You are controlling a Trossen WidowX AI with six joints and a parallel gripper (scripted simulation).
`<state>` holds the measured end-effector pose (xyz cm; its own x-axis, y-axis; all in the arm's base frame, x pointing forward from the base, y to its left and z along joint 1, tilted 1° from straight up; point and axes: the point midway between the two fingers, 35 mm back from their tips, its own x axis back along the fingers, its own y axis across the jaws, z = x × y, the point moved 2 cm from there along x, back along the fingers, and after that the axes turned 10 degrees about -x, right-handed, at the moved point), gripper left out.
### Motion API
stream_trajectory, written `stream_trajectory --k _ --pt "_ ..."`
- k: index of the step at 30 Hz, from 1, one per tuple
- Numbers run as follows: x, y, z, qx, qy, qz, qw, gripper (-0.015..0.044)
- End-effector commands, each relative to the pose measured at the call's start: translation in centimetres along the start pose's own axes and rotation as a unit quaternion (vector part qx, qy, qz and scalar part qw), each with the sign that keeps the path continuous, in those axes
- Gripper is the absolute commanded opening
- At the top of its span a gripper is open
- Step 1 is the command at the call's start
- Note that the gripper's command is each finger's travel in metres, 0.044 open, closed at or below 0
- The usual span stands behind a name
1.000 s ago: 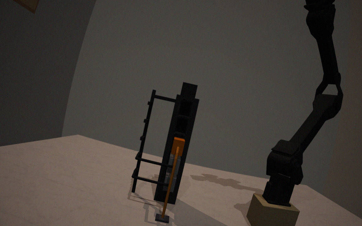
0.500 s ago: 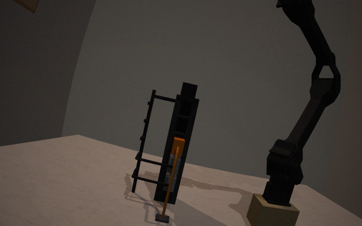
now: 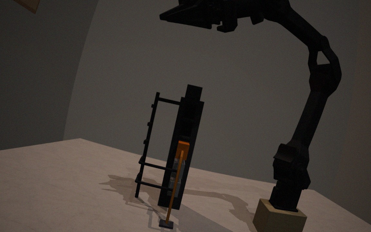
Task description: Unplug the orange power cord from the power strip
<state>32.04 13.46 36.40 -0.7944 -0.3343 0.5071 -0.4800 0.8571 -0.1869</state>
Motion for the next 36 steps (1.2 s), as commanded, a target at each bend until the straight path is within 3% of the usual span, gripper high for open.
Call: stream_trajectory --k 1,9,14,36 --pt "-3.5 -0.2 6.5 0.128 0.147 -0.036 0.98 0.016" --pt "-5.3 0.1 15.9 0.294 0.328 -0.178 0.88 0.016" --pt "-4.6 0.3 20.5 0.358 0.393 -0.292 0.795 0.016" --pt "-4.5 -0.6 20.9 0.36 0.394 -0.295 0.793 0.016"
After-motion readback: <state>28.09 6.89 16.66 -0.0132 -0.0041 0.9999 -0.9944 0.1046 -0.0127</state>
